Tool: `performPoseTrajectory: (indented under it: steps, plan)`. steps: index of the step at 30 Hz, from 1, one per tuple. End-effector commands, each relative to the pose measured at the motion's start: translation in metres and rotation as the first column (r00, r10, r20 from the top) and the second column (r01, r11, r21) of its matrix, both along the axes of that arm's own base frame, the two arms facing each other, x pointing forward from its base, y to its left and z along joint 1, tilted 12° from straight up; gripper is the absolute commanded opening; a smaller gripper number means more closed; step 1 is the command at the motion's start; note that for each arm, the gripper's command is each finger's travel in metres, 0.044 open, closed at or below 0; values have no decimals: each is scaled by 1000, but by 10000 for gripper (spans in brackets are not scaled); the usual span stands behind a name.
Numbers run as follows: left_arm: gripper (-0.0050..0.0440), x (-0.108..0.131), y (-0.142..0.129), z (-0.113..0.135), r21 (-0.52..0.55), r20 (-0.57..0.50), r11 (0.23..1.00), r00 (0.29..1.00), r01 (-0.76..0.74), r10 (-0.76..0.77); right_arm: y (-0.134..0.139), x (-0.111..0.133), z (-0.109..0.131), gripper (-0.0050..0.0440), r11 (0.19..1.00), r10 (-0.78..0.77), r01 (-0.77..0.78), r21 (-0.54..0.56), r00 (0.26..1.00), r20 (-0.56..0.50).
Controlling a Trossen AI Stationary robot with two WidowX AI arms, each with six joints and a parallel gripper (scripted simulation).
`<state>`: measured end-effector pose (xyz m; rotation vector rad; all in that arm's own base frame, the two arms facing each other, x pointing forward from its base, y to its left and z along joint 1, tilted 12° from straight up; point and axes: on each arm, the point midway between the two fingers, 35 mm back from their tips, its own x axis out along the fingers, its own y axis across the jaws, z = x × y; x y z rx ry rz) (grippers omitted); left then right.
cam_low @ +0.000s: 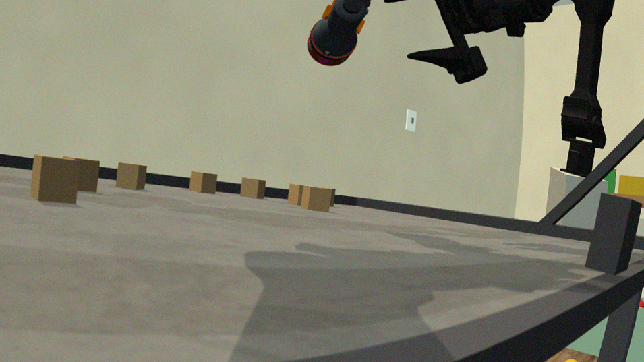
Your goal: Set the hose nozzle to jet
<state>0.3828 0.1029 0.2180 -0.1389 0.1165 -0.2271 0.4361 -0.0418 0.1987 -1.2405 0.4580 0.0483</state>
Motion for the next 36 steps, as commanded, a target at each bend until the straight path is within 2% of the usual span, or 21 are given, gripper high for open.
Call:
performPoseTrajectory:
  steps: [1,15,20,25,27,32,36]
  plan:
    - [167,0,1,19,33,48,999,999,-5,3,-1,1,10,407,1000,-3,3,0,1000,24]
    - [167,0,1,19,33,48,999,999,-5,3,-1,1,10,407,1000,-3,3,0,1000,25]
    - [167,0,1,19,33,48,999,999,-5,3,0,4,3,407,985,-76,64,157,994,74]
    - [167,0,1,19,33,48,999,999,-5,3,1,8,-6,407,922,-180,122,368,975,128]
    - [167,0,1,19,33,48,999,999,-5,3,1,8,-6,407,922,-180,122,368,975,128]
    - [167,0,1,19,33,48,999,999,-5,3,2,11,-10,407,833,-267,143,535,950,163]
    - [167,0,1,19,33,48,999,999,-5,3,3,13,-17,407,723,-346,146,675,922,171]
